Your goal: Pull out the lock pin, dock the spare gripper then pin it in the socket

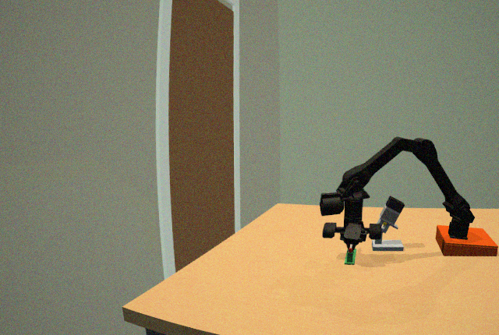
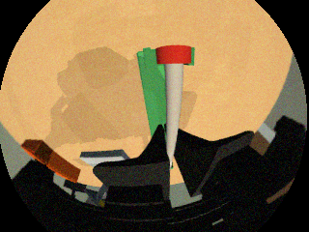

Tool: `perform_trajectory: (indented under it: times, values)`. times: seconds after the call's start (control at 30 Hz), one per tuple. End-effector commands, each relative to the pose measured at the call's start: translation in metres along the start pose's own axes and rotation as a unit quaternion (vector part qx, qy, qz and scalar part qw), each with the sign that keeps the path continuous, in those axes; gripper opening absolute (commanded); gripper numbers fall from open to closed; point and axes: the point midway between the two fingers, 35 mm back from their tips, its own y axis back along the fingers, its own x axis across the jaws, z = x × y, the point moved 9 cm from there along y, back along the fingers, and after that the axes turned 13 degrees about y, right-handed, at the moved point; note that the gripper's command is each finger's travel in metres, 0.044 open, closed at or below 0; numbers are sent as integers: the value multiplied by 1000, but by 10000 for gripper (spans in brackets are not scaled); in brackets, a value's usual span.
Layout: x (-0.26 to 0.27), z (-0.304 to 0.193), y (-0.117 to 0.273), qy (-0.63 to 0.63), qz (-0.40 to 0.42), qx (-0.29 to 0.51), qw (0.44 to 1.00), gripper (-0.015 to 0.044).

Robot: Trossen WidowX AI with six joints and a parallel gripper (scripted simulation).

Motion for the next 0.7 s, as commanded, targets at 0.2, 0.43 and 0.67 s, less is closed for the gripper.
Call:
perform_trajectory:
  times: [0.2,0.43,0.67]
  values:
    - [0,-6,22,-1,0,1,1000,0]
    - [1,-11,44,-1,0,1,1000,0]
    - [4,-17,65,-1,0,1,1000,0]
